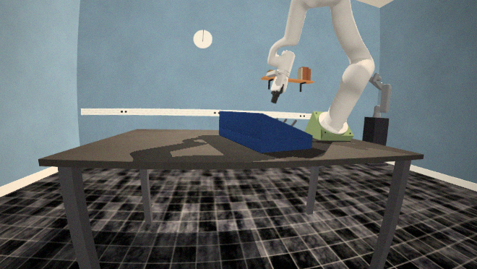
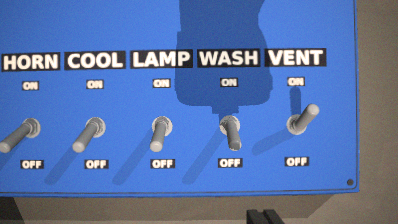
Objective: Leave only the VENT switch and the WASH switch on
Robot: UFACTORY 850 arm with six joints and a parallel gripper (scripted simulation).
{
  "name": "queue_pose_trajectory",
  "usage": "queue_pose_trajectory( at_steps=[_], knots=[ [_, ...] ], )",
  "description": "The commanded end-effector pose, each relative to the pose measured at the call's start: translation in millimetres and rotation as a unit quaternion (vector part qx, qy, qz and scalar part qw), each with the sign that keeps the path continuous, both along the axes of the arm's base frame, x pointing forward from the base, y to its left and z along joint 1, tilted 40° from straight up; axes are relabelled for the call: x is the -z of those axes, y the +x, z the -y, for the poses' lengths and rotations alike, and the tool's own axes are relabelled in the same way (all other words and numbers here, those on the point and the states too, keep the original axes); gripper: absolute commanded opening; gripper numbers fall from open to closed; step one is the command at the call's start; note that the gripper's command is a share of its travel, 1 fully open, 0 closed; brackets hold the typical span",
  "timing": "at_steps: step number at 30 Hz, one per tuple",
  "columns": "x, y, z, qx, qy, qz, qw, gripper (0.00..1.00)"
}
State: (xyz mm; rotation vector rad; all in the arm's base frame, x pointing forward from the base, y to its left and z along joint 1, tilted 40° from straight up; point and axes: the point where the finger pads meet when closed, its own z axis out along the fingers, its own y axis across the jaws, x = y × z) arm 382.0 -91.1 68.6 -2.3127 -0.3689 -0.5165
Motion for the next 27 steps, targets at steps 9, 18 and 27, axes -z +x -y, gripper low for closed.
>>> queue_pose_trajectory(
  at_steps=[9,18,27],
  knots=[
    [0.7,1.0,-0.4,0.000,-0.001,0.001,1.000,0.00],
    [7.6,3.8,-7.9,0.000,-0.001,0.001,1.000,0.00],
    [19.6,8.5,-21.0,0.000,-0.001,0.001,1.000,0.00]
  ],
)
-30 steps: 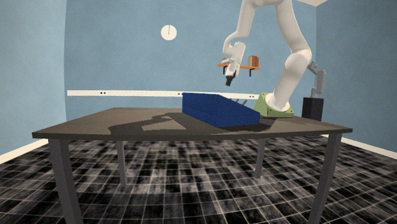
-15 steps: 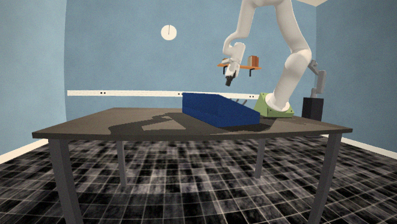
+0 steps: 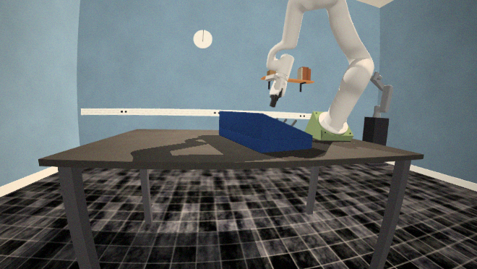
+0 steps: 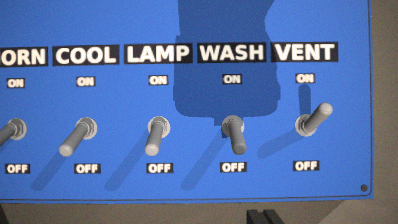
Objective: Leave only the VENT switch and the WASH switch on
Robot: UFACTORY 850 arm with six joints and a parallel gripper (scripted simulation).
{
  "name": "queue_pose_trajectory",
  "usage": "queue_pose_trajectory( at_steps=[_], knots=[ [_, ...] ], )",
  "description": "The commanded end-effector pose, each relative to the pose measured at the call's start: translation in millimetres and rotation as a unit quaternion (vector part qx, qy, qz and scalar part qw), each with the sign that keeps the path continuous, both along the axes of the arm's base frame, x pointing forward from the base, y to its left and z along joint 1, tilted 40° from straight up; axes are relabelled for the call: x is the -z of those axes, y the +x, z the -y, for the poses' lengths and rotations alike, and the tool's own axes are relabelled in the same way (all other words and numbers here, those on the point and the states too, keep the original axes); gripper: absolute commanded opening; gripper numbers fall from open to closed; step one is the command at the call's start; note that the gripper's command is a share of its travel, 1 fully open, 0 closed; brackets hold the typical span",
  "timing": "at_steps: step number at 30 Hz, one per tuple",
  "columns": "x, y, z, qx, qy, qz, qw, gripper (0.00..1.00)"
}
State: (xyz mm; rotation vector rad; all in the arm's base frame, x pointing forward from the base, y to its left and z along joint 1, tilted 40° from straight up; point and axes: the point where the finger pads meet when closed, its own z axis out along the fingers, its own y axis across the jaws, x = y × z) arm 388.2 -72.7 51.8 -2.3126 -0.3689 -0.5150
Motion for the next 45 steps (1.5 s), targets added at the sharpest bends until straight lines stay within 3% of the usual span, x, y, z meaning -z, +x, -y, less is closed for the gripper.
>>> queue_pose_trajectory(
  at_steps=[1,26,45],
  knots=[
    [4.9,3.1,-4.8,0.001,-0.001,0.001,1.000,0.00],
    [52.8,21.9,-56.9,0.001,-0.001,0.001,1.000,0.00],
    [59.8,24.6,-64.4,0.001,-0.001,0.001,1.000,0.00]
  ],
)
